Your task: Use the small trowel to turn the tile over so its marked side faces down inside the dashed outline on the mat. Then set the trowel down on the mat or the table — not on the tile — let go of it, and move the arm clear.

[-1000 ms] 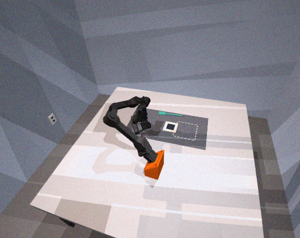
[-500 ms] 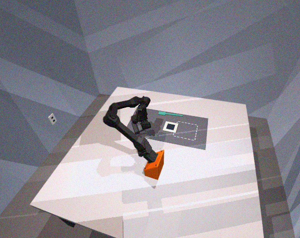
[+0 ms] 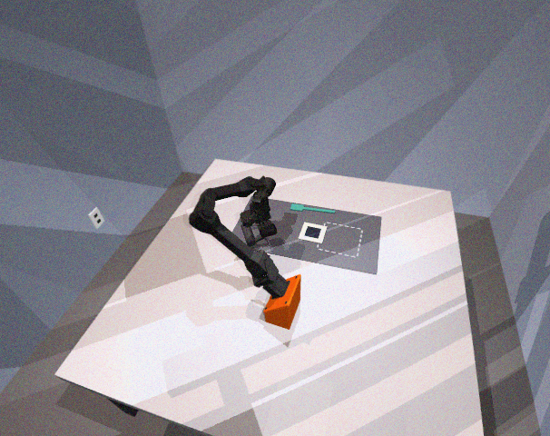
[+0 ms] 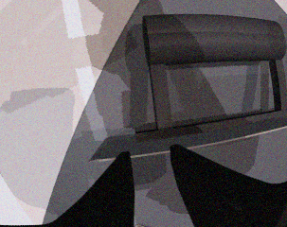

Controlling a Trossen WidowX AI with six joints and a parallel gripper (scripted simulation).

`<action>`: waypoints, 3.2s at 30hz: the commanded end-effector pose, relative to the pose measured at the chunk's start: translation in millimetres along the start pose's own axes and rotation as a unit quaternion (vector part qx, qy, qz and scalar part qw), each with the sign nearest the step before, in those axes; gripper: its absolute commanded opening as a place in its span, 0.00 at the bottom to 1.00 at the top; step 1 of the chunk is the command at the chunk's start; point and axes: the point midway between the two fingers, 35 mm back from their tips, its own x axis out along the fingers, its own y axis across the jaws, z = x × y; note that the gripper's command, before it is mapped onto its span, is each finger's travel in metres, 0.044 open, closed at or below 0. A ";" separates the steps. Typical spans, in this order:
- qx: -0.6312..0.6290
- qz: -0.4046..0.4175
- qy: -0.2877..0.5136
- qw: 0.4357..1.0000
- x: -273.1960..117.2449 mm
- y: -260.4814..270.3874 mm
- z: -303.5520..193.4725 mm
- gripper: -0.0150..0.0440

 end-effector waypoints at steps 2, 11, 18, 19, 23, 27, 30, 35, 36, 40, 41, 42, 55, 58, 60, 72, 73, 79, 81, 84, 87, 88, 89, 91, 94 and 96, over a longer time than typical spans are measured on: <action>0.004 0.003 -0.001 1.000 2.6 1.3 -1.4 0.42; 0.004 0.003 -0.001 1.000 2.6 1.3 -1.4 0.42; 0.004 0.003 -0.001 1.000 2.6 1.3 -1.4 0.42; 0.004 0.003 -0.001 1.000 2.6 1.3 -1.4 0.42; 0.004 0.003 -0.001 1.000 2.6 1.3 -1.4 0.42; 0.004 0.003 -0.001 1.000 2.6 1.3 -1.4 0.42; 0.004 0.003 -0.001 1.000 2.6 1.3 -1.4 0.42; 0.004 0.003 -0.001 1.000 2.6 1.3 -1.4 0.42; 0.004 0.003 -0.001 1.000 2.6 1.3 -1.4 0.42; 0.004 0.003 -0.001 1.000 2.6 1.3 -1.4 0.42; 0.000 0.000 0.000 1.000 0.0 0.0 -0.8 0.42; 0.001 0.000 0.000 1.000 0.0 0.1 -2.7 0.42; 0.003 0.003 -0.001 1.000 -0.3 1.6 -31.1 0.42; 0.003 0.003 -0.001 1.000 0.2 1.6 -33.5 0.42; 0.003 0.003 -0.001 1.000 1.5 1.6 -40.4 0.42; 0.003 0.003 0.000 1.000 8.7 1.9 -60.3 0.42; 0.003 0.003 0.000 1.000 10.1 1.9 -62.4 0.42; 0.003 0.003 0.000 1.000 16.2 2.0 -71.5 0.42; 0.003 0.002 0.000 1.000 13.8 1.6 -67.6 0.42; 0.004 0.001 0.000 1.000 11.7 1.4 -65.5 0.42; 0.003 0.002 0.000 1.000 -1.5 1.8 -64.2 0.42; 0.003 0.002 0.000 1.000 -7.4 2.1 -63.4 0.42; 0.003 0.003 -0.001 1.000 -12.0 2.3 -62.7 0.42; 0.003 0.003 -0.001 1.000 -15.7 2.5 -62.1 0.42; 0.003 0.003 -0.001 1.000 -15.7 2.5 -62.1 0.42; 0.014 0.003 -0.001 1.000 -15.6 2.2 -60.1 0.42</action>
